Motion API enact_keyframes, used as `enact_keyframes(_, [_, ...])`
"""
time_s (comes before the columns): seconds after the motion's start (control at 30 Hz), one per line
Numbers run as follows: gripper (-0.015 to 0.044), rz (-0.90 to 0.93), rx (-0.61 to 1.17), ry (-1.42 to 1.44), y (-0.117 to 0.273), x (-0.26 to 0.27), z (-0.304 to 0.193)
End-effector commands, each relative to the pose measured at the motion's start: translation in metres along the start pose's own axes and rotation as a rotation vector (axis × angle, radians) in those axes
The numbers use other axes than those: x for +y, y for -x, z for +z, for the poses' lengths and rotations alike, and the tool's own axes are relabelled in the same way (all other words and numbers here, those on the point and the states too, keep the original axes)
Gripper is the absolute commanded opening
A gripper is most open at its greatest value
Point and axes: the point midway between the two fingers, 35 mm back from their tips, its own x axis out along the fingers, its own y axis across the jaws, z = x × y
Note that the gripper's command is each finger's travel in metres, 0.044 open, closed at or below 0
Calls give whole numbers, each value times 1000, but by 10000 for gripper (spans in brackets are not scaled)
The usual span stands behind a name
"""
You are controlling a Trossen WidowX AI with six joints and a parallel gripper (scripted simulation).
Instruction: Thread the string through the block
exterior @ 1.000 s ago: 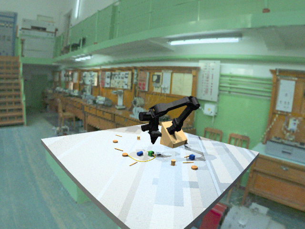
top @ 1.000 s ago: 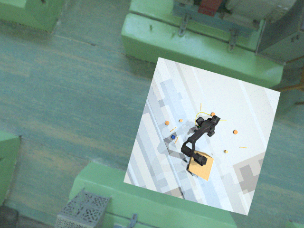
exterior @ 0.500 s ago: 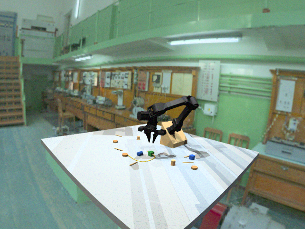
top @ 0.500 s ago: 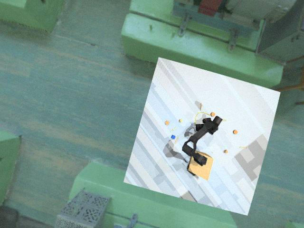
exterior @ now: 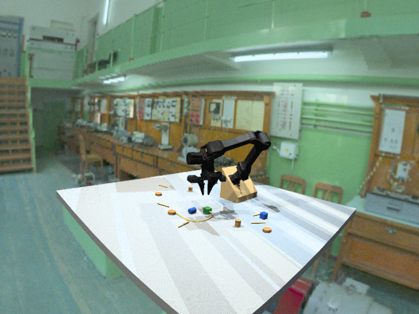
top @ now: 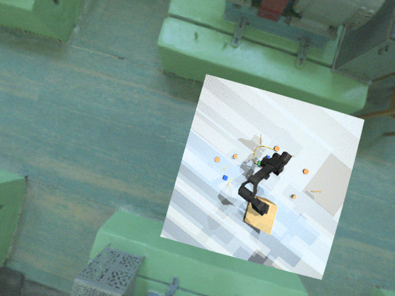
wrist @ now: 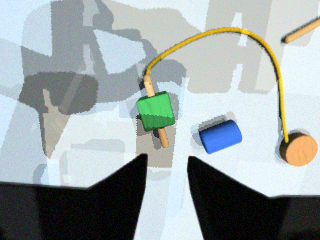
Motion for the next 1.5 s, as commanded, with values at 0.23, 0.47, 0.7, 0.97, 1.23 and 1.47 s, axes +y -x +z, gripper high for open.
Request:
enact_keyframes(0.23, [124,6,10,359,-2,-2,-9])
enact_keyframes(0.47, [124,6,11,359,-7,-3,-10])
enact_keyframes(0.7, [124,5,13,359,-18,-4,-10])
enact_keyframes(0.97, [124,5,13,359,-31,-5,-10])
enact_keyframes(1.23, [124,5,13,359,-44,-5,-10])
enact_keyframes(1.47, [124,5,12,359,-56,-4,-10])
